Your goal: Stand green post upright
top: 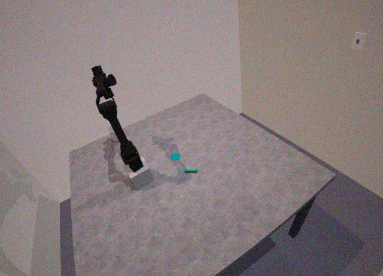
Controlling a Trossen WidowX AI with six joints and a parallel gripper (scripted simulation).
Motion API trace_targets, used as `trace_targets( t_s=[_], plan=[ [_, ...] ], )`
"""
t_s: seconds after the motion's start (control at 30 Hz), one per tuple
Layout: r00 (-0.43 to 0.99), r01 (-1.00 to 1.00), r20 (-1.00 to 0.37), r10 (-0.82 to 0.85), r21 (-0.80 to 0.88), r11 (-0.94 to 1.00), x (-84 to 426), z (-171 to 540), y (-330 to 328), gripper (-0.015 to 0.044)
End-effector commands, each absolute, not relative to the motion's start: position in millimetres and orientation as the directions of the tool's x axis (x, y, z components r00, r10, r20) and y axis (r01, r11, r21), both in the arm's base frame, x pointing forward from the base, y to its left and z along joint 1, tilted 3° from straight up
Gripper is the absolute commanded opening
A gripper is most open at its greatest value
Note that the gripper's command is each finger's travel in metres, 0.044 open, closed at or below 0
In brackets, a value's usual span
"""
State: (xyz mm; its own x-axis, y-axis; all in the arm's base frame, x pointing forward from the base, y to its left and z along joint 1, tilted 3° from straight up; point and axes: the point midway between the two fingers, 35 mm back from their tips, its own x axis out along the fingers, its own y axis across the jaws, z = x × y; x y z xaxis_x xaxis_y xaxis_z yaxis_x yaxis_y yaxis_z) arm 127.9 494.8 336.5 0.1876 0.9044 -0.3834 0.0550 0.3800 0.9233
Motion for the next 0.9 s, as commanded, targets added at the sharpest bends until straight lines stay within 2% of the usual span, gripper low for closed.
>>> trace_targets(
  t_s=[0.0,0.47,0.87],
  plan=[
    [0.275,0.046,-0.451,0.849,0.888,0.457,177.1,311.4,476.0,0.0233],
    [0.505,0.123,-0.636,0.584,0.723,0.68,330.0,245.2,358.1,0.0233],
    [0.557,0.283,-0.77,0.312,0.529,0.8,405.4,193.4,217.9,0.0233]
  ],
)
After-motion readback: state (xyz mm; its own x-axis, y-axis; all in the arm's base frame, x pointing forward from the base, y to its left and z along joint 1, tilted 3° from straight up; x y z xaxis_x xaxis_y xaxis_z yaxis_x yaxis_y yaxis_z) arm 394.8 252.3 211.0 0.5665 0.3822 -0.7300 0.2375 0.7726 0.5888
